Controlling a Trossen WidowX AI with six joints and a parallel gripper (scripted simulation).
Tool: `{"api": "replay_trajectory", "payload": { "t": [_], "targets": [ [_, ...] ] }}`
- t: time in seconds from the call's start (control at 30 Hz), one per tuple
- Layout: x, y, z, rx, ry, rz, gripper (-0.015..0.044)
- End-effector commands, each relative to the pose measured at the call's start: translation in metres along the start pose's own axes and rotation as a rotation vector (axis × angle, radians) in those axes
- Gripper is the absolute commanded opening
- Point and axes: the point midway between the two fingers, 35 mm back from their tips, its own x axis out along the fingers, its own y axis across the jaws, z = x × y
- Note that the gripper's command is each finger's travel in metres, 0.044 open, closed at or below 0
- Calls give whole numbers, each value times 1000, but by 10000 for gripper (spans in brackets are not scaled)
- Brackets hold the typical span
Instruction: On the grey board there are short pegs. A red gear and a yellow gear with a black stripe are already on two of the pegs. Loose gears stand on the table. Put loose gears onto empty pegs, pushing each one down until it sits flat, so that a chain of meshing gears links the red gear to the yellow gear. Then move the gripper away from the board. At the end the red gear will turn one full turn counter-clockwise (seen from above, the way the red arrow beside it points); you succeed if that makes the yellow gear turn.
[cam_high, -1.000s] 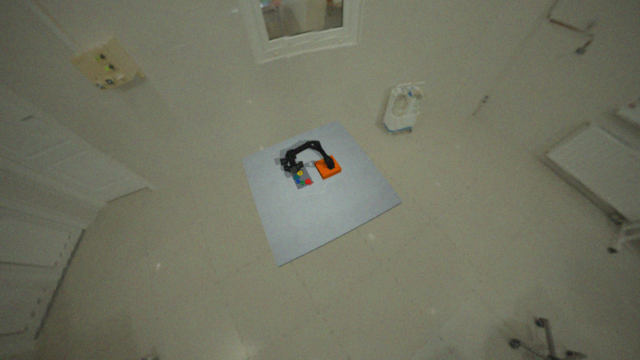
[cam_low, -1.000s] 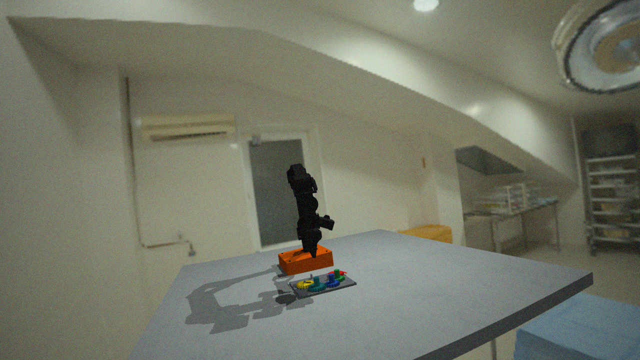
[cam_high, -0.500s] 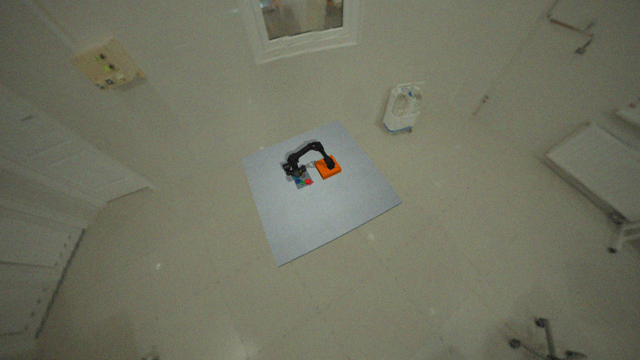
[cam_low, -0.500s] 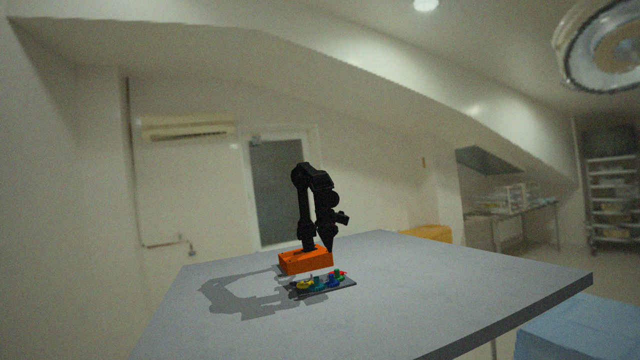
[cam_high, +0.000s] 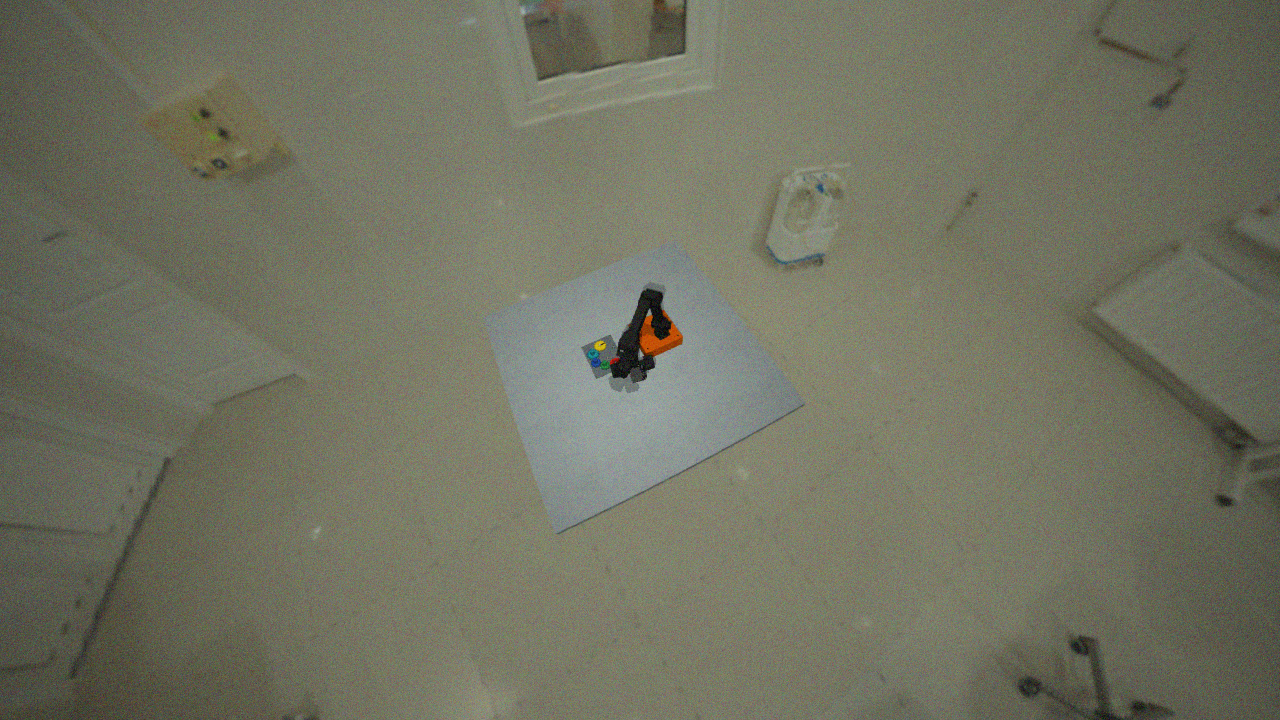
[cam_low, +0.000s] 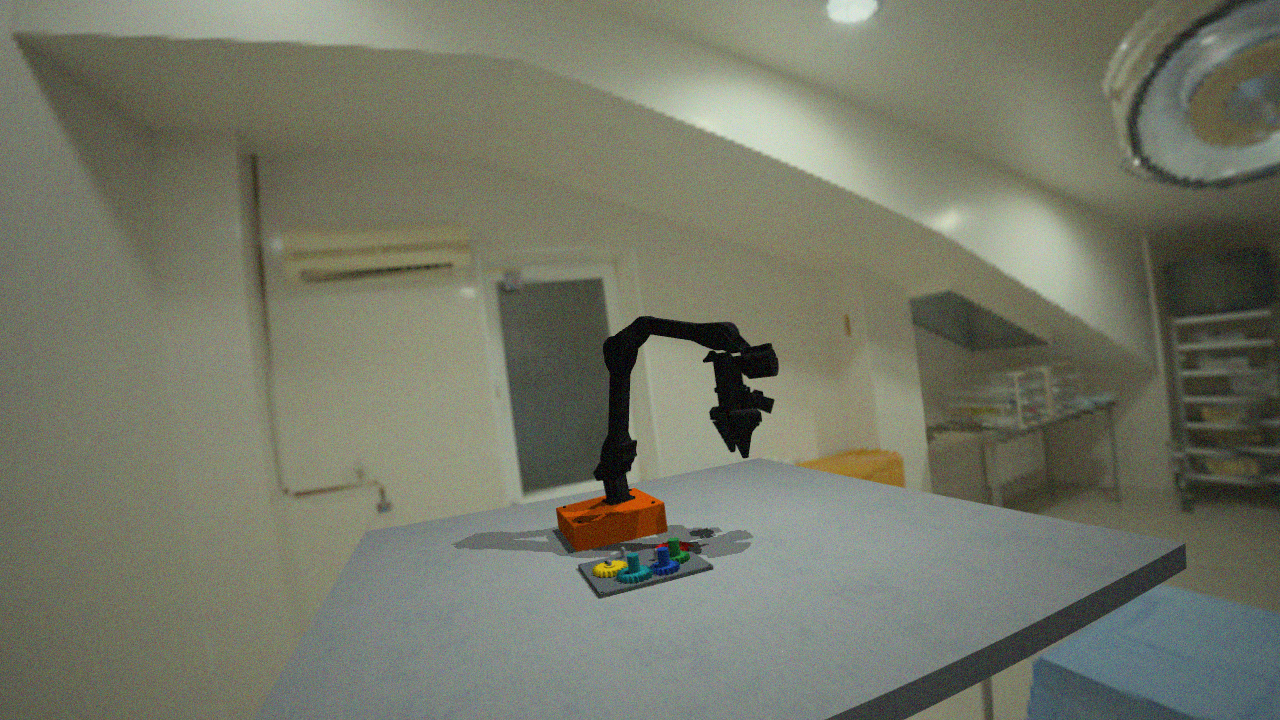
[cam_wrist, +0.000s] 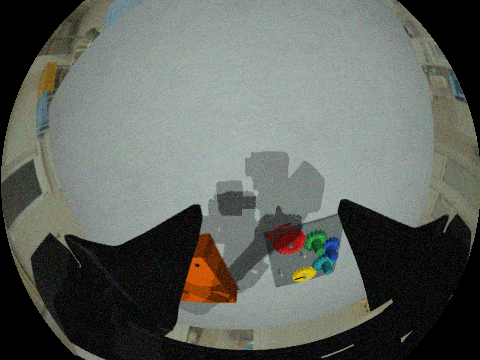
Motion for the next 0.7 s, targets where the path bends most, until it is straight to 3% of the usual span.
{"api": "replay_trajectory", "payload": {
  "t": [0.0, 0.67],
  "targets": [
    [-4, 49, 21, 9, 6, 15, 440],
    [-5, 59, 25, 10, 6, 16, 440]
  ]
}}
